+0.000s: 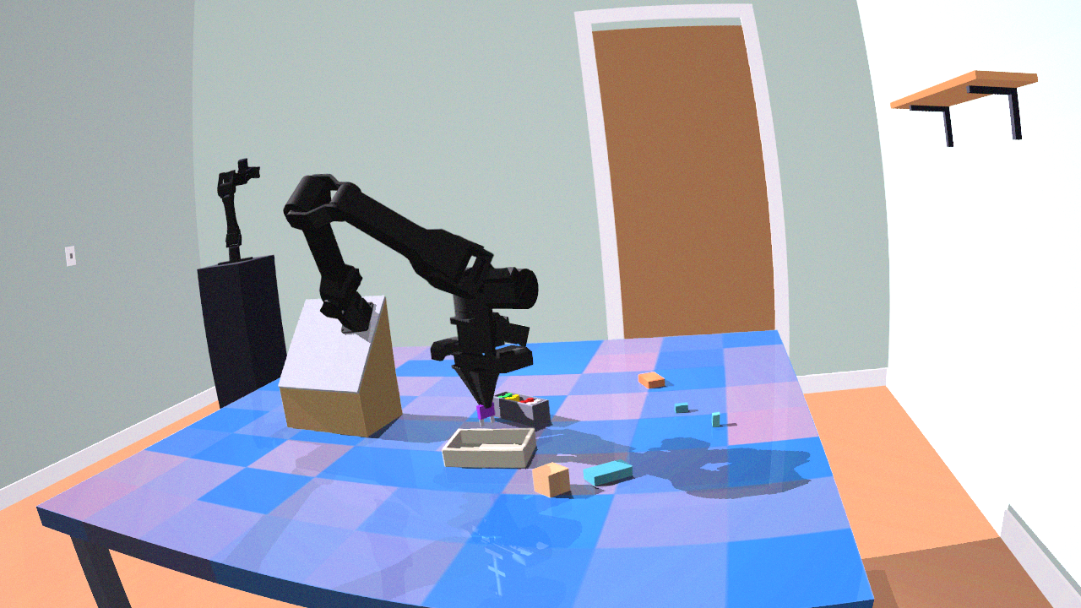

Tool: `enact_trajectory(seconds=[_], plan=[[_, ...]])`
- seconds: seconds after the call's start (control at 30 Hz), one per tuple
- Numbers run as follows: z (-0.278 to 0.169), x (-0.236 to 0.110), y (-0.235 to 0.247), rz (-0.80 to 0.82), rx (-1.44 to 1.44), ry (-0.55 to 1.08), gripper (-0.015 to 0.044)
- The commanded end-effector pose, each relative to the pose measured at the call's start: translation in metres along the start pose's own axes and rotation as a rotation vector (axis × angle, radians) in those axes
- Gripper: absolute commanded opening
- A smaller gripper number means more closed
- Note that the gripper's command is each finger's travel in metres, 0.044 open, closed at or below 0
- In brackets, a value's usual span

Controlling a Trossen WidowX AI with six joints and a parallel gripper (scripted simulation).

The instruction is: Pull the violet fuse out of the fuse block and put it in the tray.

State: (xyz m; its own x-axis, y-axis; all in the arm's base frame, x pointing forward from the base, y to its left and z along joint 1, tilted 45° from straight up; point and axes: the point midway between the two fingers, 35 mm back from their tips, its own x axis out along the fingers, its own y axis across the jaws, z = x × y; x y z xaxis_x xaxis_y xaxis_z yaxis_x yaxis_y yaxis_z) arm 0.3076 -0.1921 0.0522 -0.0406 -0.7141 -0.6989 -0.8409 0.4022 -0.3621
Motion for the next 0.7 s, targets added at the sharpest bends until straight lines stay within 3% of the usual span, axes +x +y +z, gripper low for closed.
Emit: enact_trajectory(seconds=[0.0, 0.67], plan=[[0.001, 0.01, 0.003, 0.01, -0.01, 0.001, 0.0], [0.0, 0.032, 0.004, 0.009, -0.011, 0.003, 0.0]])
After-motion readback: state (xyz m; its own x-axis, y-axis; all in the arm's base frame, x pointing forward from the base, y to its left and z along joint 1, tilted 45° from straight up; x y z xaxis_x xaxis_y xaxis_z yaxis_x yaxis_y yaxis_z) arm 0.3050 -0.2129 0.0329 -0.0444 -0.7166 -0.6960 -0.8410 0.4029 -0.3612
